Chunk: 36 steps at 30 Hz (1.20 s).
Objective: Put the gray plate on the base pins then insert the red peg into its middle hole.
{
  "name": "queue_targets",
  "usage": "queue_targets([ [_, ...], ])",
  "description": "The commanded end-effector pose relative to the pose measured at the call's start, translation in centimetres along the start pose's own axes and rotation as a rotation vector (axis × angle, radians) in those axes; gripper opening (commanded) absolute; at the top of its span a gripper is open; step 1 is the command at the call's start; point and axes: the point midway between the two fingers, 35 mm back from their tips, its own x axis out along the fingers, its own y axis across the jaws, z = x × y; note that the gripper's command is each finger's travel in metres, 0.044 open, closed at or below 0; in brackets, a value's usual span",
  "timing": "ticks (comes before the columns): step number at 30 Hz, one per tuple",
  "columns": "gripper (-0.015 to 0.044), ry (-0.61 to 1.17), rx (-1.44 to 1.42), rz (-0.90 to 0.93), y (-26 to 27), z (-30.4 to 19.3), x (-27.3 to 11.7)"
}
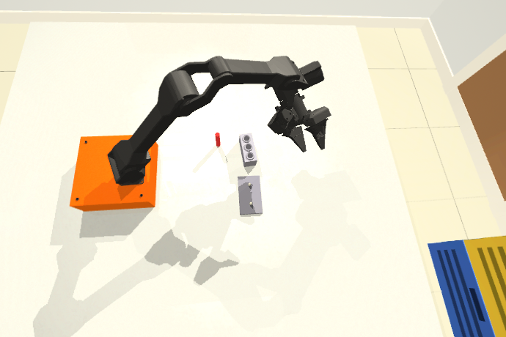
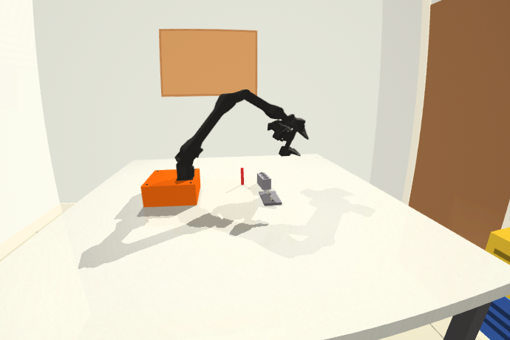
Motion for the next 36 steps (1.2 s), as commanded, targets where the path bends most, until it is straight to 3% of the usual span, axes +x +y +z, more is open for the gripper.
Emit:
queue_targets([
  [1,0.0426,0.000,0.000,0.000,0.0,0.0,0.0],
  [3,0.0440,0.012,-0.068,-0.061,-0.5,0.4,0.1],
  [7,0.0440,0.150,-0.446,-0.411,-3.4,3.2,-0.8],
  [14,0.0440,0.644,-0.929,-0.904,-7.3,9.3,-7.1],
  [17,0.0440,0.753,-0.981,-0.965,-7.7,10.4,-8.6],
  [30,0.0440,0.757,-0.983,-0.966,-7.8,10.4,-8.6],
  [36,0.0440,0.759,-0.993,-0.961,-12.6,9.9,-6.5],
])
